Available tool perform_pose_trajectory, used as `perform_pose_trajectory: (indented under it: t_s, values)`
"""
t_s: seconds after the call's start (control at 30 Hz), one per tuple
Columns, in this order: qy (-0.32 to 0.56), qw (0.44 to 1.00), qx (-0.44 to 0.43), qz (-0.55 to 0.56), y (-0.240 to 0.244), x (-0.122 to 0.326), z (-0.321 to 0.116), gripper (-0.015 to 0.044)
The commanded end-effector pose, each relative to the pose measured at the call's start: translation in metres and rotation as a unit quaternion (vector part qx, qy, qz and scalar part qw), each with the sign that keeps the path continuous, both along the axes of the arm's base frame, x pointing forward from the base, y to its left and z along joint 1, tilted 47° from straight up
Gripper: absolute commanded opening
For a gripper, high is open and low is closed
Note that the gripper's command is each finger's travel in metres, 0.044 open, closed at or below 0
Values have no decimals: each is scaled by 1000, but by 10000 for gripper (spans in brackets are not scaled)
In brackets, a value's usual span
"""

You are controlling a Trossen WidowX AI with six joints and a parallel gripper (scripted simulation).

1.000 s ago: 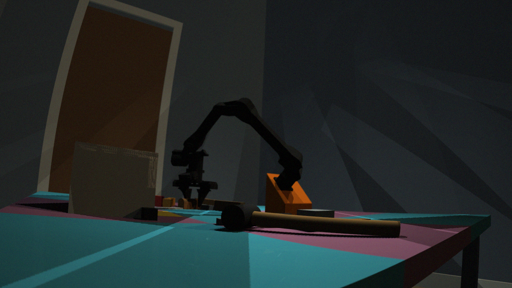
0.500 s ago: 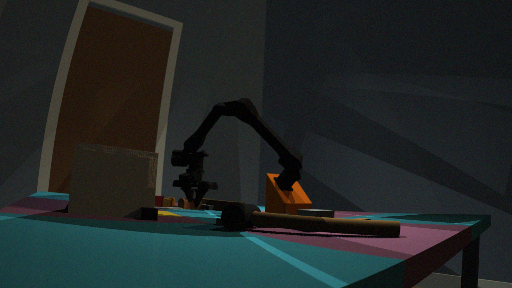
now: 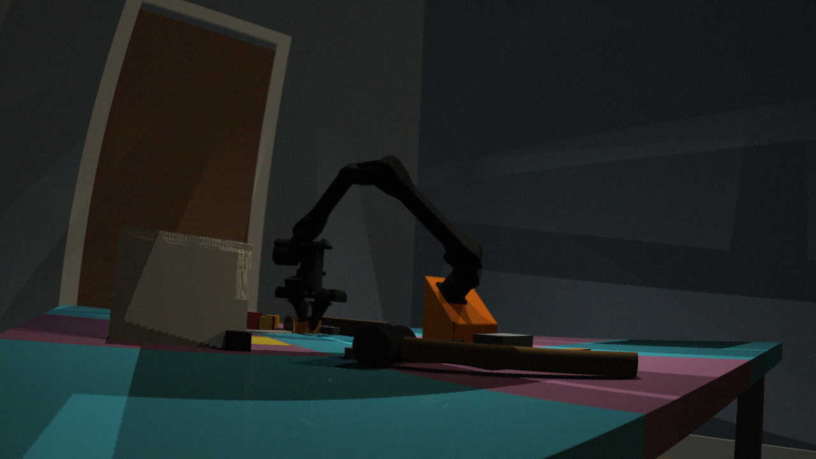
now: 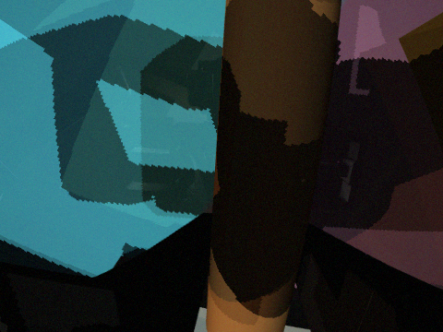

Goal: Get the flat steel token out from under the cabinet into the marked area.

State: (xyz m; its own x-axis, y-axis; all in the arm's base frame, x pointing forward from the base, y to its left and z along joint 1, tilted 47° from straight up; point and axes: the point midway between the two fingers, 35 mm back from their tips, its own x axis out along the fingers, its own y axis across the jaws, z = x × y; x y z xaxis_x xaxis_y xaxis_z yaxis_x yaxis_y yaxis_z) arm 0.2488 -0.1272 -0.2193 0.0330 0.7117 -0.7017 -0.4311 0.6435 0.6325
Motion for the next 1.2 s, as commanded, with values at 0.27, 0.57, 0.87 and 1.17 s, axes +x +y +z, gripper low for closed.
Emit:
perform_pose_trajectory:
  t_s: [0.27, 0.57, 0.87, 1.17]
  values:
    - [1, 1000, 0, -1, 6, 20, 7, 0]
    - [1, 1000, 1, -1, 11, 38, 12, 0]
    - [0, 1000, 1, -1, 16, 55, 18, 0]
    - [0, 1000, 2, -1, 21, 71, 24, 0]
